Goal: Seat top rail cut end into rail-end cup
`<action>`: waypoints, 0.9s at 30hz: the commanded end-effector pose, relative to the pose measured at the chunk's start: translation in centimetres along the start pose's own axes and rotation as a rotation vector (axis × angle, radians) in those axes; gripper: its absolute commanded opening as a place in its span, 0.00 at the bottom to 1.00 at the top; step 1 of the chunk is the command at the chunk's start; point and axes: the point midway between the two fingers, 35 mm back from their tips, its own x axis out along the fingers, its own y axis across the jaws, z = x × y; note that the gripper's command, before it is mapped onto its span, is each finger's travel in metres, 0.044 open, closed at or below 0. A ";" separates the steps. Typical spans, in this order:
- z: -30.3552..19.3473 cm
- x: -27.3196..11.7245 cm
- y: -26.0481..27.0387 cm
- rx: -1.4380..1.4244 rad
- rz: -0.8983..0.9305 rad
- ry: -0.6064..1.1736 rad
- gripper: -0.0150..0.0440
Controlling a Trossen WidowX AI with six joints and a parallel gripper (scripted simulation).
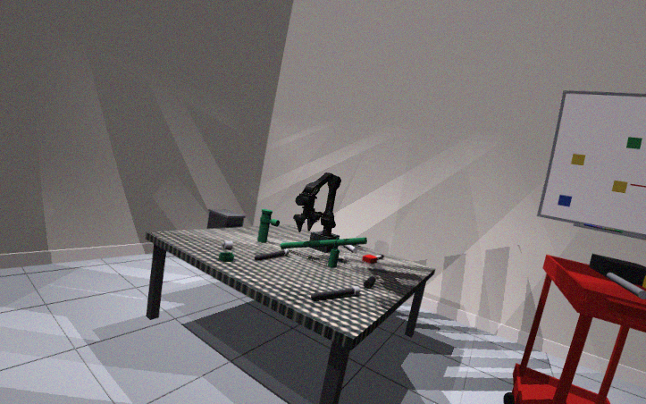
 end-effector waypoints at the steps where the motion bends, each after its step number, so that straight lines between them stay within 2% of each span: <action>1: 0.1 -0.2 -0.3 -0.048 -0.001 -0.001 1.00; 8: 0.1 3.4 -0.3 -0.048 -0.001 -0.001 1.00; 27: 0.1 5.7 -0.4 -0.048 -0.001 -0.001 1.00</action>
